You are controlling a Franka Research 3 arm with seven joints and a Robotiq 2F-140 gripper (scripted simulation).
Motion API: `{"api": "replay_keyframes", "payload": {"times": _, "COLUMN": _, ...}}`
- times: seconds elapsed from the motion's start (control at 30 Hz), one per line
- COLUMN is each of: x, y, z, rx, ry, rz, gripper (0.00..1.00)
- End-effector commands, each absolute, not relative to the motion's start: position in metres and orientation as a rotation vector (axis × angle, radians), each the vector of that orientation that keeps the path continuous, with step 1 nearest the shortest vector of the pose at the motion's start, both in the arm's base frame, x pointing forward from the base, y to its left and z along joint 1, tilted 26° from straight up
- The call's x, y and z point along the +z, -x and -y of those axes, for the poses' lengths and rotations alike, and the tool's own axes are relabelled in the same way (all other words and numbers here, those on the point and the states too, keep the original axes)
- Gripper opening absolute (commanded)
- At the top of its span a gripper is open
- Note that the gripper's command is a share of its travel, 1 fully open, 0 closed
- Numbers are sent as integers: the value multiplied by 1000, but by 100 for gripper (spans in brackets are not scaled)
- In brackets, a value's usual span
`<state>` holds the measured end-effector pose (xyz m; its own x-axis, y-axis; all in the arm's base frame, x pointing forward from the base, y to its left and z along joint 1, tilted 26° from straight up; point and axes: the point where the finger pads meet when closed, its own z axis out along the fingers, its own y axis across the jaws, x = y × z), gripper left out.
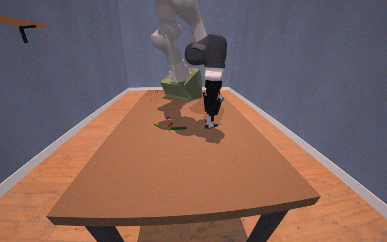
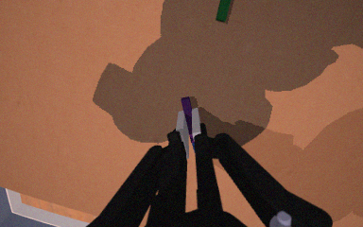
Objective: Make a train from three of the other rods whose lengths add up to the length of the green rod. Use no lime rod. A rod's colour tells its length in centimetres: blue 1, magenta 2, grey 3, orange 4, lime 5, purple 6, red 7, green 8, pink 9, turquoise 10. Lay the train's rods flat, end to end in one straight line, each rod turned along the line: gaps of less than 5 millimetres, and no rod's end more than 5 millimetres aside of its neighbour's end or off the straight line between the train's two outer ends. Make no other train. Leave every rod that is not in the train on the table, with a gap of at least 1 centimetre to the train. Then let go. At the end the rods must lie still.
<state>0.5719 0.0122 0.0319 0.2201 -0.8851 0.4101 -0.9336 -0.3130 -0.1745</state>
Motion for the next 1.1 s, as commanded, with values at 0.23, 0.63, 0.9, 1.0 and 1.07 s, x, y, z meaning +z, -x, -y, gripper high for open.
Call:
{"api": "replay_keyframes", "payload": {"times": 0.23, "x": 32, "y": -573, "z": -14, "rx": 676, "ry": -2365, "rz": 1780, "gripper": 3}}
{"api": "replay_keyframes", "payload": {"times": 0.63, "x": 27, "y": -574, "z": -12, "rx": 676, "ry": -2365, "rz": 1780, "gripper": 3}}
{"api": "replay_keyframes", "payload": {"times": 0.9, "x": 22, "y": -576, "z": -10, "rx": 676, "ry": -2365, "rz": 1780, "gripper": 3}}
{"api": "replay_keyframes", "payload": {"times": 1.0, "x": 22, "y": -576, "z": -10, "rx": 676, "ry": -2365, "rz": 1780, "gripper": 3}}
{"api": "replay_keyframes", "payload": {"times": 1.07, "x": 22, "y": -576, "z": -10, "rx": 676, "ry": -2365, "rz": 1780, "gripper": 3}}
